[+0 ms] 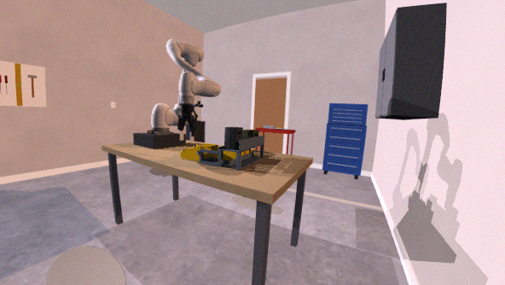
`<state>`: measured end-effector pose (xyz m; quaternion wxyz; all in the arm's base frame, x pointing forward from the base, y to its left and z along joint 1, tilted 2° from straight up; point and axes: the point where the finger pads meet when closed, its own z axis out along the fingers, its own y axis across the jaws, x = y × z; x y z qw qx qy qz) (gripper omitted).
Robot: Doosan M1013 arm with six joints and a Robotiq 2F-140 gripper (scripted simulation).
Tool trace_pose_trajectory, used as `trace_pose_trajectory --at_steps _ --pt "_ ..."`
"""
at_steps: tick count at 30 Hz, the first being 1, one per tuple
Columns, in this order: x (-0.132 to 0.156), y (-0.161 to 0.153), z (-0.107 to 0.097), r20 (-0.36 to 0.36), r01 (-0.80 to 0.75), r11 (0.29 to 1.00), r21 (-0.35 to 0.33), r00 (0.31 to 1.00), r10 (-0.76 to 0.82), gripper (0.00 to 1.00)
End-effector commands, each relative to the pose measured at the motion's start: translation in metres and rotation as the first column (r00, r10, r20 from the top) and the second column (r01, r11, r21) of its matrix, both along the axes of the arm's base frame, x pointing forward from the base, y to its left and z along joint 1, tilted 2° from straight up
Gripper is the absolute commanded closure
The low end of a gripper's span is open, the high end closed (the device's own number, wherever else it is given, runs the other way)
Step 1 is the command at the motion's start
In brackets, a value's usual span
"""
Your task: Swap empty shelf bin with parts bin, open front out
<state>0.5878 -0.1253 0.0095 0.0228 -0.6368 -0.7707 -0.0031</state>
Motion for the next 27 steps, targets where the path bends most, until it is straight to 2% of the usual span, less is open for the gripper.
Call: trace_pose_trajectory --at_steps 1,10,11,27 --pt "-0.0003 -0.0036 0.0052 0.001 -0.001 1.0 -0.006 1.0 0.001 0.38" --pt "-0.0003 -0.0036 0.0053 0.001 -0.001 1.0 -0.006 1.0 0.001 0.38" --pt "-0.0003 -0.0036 0.0053 0.001 -0.001 1.0 -0.006 1.0 0.001 0.9" --pt "-0.0003 -0.0036 0.0053 0.001 -0.001 1.0 -0.006 1.0 0.001 0.9"
